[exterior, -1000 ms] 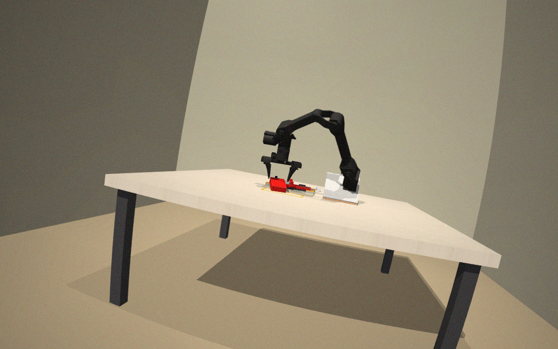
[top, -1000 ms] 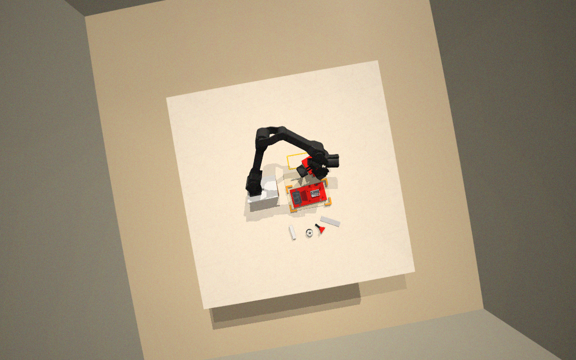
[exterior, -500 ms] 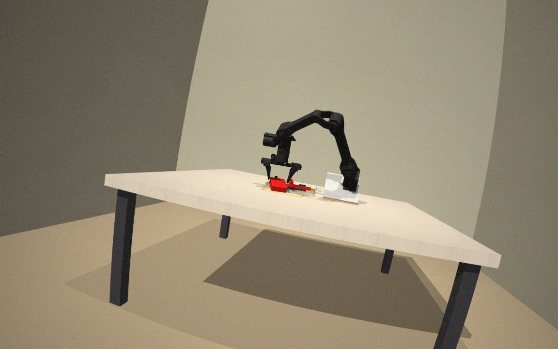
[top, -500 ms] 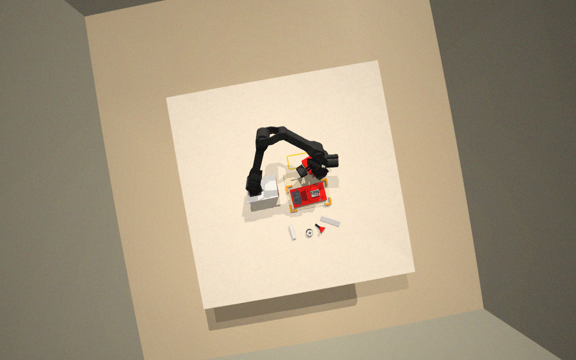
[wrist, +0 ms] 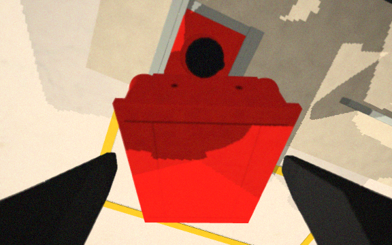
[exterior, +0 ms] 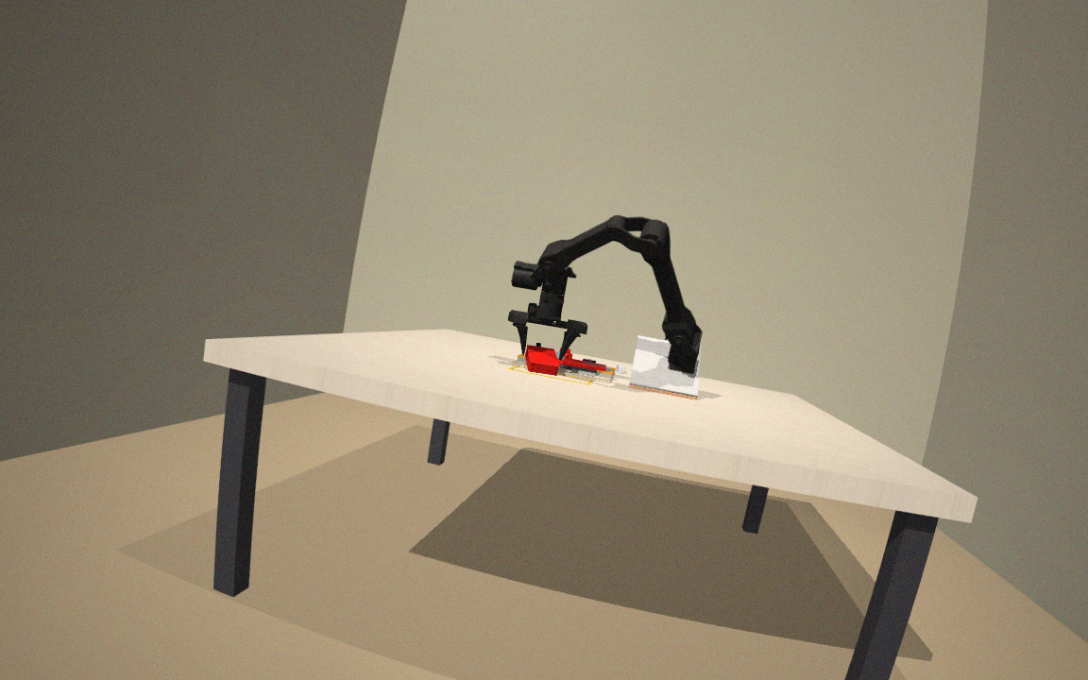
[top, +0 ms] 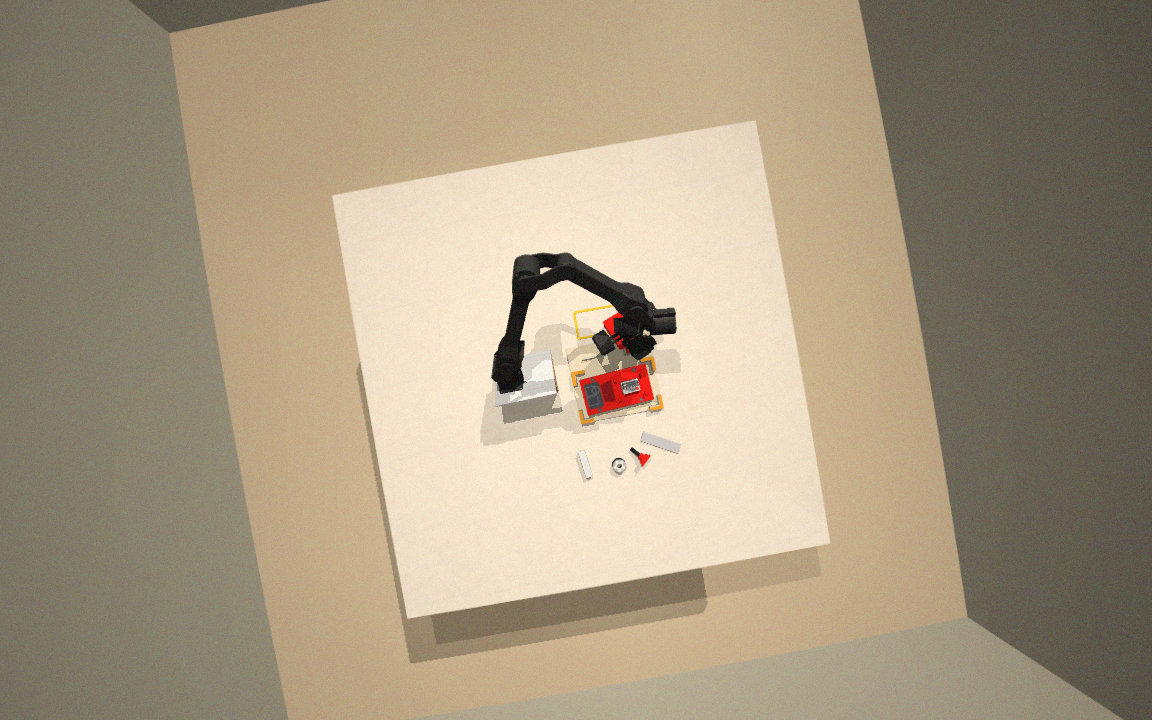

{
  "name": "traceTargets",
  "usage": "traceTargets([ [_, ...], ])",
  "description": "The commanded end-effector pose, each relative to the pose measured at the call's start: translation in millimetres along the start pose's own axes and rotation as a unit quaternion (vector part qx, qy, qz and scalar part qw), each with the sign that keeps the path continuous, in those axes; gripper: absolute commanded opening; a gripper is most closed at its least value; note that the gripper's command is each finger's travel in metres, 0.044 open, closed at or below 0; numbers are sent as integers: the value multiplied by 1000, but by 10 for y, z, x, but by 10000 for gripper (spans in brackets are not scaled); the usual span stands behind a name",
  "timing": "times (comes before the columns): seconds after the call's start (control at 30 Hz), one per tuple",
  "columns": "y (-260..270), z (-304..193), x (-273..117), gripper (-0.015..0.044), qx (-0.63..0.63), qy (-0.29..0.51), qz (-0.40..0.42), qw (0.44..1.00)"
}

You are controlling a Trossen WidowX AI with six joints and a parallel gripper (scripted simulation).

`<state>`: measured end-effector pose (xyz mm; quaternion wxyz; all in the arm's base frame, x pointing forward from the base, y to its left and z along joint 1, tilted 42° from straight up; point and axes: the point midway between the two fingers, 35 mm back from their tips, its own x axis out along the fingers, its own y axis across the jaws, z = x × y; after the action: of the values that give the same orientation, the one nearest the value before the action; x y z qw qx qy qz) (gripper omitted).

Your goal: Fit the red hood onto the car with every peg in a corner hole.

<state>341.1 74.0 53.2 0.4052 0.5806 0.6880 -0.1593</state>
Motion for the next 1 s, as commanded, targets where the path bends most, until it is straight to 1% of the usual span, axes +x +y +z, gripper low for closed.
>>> traceTargets([
  [0.0,-1,-2,20,440,2,1,1,1000],
  [0.47,-2,-4,89,440,2,2,1,1000],
  [0.6,-1,-2,74,335,0,0,0,1000],
  [0.9,-1,-2,74,275,0,0,0,1000],
  [0.97,-1,-2,71,222,0,0,0,1000],
])
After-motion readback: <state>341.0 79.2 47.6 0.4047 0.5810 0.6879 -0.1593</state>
